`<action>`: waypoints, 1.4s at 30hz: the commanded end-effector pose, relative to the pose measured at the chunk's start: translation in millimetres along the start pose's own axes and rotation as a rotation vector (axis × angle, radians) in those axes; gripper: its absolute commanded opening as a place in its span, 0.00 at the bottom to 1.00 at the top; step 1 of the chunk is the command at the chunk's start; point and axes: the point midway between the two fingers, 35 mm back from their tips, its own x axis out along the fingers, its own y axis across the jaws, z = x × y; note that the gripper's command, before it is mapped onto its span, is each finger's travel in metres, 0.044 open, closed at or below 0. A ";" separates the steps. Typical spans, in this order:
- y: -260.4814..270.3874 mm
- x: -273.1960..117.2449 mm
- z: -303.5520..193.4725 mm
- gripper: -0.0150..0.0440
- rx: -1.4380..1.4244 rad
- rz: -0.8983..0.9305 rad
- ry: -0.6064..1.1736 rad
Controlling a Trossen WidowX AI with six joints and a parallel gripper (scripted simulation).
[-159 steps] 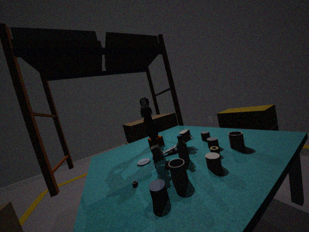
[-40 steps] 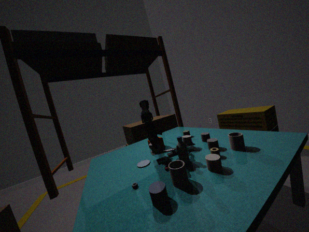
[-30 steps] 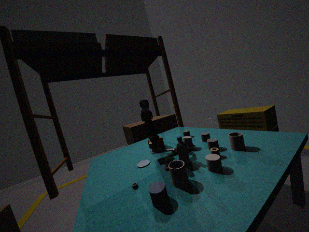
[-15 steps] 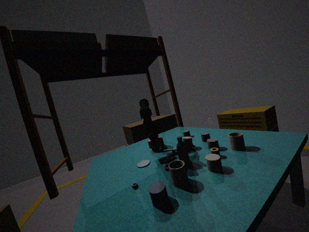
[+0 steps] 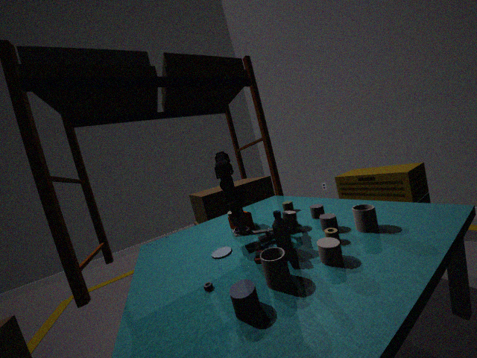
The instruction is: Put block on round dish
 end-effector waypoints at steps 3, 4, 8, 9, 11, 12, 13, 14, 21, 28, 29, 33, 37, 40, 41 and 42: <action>-1.3 -12.7 -1.1 0.25 0.005 -0.018 0.008; -1.1 -14.0 -1.1 0.25 0.005 -0.018 0.008; -0.1 -18.9 -0.8 0.25 0.005 -0.018 0.008; 0.2 -20.1 -0.8 0.25 0.005 -0.018 0.008; 0.8 -22.6 -0.7 0.25 0.005 -0.018 0.008; 1.1 -23.8 -0.6 0.25 0.005 -0.018 0.008; 1.3 -25.1 -0.6 0.25 0.005 -0.018 0.008; 1.6 -26.3 -0.5 0.25 0.005 -0.018 0.008; 3.4 -33.0 -0.1 0.25 0.005 -0.018 0.008; 4.8 -25.7 1.0 0.25 0.000 -0.001 0.000; 4.8 -25.7 1.0 0.25 0.000 -0.001 0.000; 4.8 -25.7 1.0 0.25 0.000 -0.001 0.000; 4.8 -25.7 1.0 0.25 0.000 -0.001 0.000; 4.8 -25.7 1.0 0.25 0.000 -0.001 0.000; 4.8 -25.7 1.0 0.25 0.000 -0.001 0.000; 4.8 -25.7 1.0 0.25 0.000 -0.001 0.000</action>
